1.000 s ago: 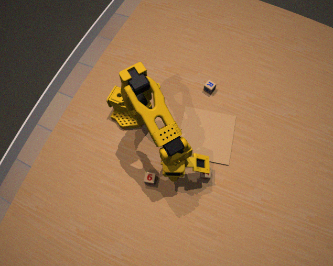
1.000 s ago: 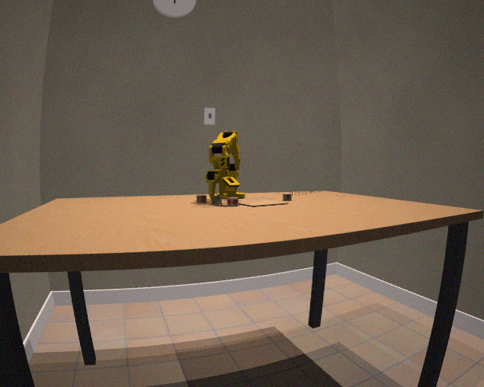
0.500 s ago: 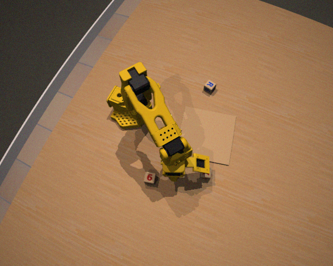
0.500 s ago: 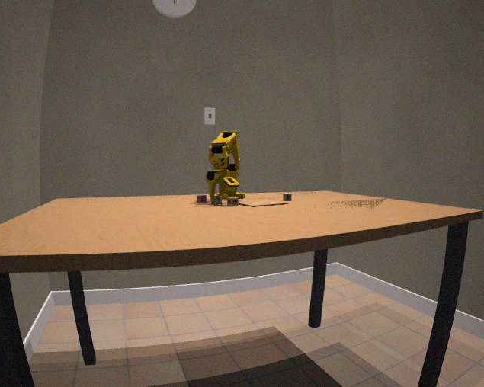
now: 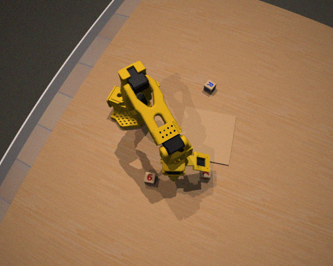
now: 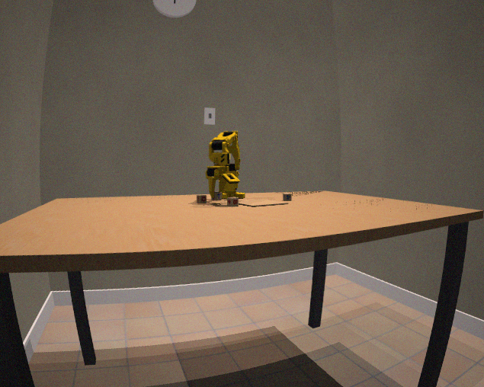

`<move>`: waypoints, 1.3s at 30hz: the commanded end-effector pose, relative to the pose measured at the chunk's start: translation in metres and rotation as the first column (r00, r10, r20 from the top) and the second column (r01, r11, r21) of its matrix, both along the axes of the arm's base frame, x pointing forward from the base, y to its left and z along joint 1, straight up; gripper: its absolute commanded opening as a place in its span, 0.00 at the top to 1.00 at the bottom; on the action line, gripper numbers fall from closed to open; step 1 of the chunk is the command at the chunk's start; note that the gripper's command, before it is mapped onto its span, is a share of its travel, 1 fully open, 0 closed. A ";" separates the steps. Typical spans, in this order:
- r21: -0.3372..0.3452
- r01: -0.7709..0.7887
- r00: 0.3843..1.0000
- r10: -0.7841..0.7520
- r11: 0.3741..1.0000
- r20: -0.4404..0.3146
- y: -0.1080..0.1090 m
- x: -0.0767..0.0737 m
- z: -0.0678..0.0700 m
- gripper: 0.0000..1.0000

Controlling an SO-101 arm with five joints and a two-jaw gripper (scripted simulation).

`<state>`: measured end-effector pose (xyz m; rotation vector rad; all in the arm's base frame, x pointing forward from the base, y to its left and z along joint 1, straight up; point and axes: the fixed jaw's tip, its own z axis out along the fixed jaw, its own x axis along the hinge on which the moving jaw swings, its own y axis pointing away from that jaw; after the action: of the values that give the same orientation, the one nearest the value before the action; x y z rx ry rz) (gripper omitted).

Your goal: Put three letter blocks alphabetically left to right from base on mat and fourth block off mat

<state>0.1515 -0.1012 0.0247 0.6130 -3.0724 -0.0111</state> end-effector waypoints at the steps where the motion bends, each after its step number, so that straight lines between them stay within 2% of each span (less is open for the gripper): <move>1: -0.036 0.001 0.999 0.000 0.999 0.053 -0.006 0.008 0.022 1.00; 3: -0.036 0.001 0.999 0.000 0.999 0.053 -0.006 0.008 0.022 1.00; 9: -0.036 0.001 0.999 0.000 0.999 0.053 -0.004 0.006 0.039 1.00; 13: -0.036 0.001 0.999 0.000 0.999 0.053 -0.004 0.005 0.045 1.00; 25: -0.036 -0.013 0.998 0.015 0.999 0.053 -0.002 0.006 0.047 1.00; 32: -0.038 -0.152 0.987 0.154 0.988 0.052 0.014 0.016 0.046 1.00; 35: -0.039 -0.261 0.963 0.263 0.964 0.051 0.028 0.022 0.046 1.00; 37: -0.039 -0.261 0.963 0.263 0.964 0.051 0.028 0.022 0.046 1.00; 39: -0.040 -0.346 0.936 0.347 0.937 0.050 0.039 0.026 0.045 1.00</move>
<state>0.1670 -0.0712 0.0614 1.0067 -2.9669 -0.0099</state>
